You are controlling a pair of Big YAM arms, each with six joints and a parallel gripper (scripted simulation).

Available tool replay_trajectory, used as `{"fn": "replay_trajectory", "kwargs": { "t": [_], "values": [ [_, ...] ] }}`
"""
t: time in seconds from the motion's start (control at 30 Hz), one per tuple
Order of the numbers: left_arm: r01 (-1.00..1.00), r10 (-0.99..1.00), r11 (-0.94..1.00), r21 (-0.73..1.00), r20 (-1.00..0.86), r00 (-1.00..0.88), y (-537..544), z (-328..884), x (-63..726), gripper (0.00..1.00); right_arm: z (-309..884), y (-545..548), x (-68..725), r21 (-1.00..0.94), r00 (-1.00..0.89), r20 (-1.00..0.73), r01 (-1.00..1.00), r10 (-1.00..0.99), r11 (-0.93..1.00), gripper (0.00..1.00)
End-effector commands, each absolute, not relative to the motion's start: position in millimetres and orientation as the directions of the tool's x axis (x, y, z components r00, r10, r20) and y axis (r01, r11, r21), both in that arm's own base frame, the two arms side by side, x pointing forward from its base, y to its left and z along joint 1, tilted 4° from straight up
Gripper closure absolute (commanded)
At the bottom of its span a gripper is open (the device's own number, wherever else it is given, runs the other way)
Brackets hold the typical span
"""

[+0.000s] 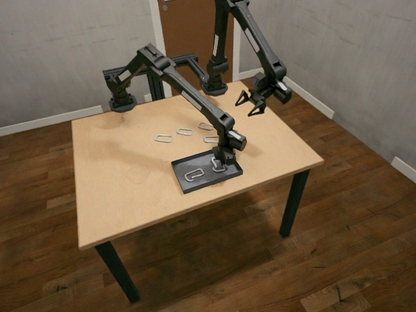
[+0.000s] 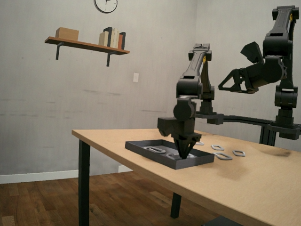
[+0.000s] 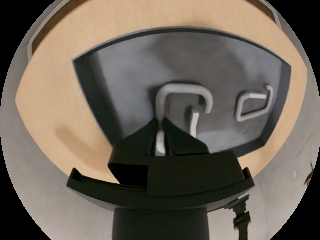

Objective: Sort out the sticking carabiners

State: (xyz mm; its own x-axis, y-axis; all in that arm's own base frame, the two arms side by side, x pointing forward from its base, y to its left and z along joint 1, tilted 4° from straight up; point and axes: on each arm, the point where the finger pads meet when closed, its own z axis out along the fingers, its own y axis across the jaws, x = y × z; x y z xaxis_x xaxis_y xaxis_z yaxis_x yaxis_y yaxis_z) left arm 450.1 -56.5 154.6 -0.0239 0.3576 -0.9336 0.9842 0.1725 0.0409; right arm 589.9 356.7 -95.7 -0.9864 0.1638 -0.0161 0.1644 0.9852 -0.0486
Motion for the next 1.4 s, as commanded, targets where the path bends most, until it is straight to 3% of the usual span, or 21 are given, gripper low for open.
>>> {"fn": "replay_trajectory", "kwargs": {
  "t": [0.0,0.23,0.47,0.53,0.57,1.37],
  "values": [
    [0.983,0.364,0.165,0.077,-0.931,0.012,-55,165,460,0.0,-70,369,617,0.01,-0.981,-0.084,0.173,0.173,0.985,0.98],
    [0.983,0.364,0.165,0.077,-0.931,0.012,-55,165,460,0.0,-70,369,617,0.01,-0.981,-0.084,0.173,0.173,0.985,0.98],
    [0.983,0.364,0.165,0.077,-0.931,0.012,-55,165,460,0.0,-61,367,612,0.011,-0.981,-0.085,0.172,0.172,0.985,0.19],
    [0.983,0.364,0.165,0.077,-0.931,0.012,-55,165,460,0.0,-61,367,612,0.011,-0.981,-0.085,0.172,0.172,0.985,0.19],
    [0.983,0.364,0.165,0.077,-0.931,0.012,-55,165,460,0.0,-61,367,611,0.011,-0.981,-0.085,0.171,0.172,0.985,0.12],
    [0.983,0.364,0.165,0.077,-0.931,0.012,-55,165,460,0.0,-20,365,603,0.026,-0.98,-0.101,0.168,0.17,0.985,0.12]
  ]
}}
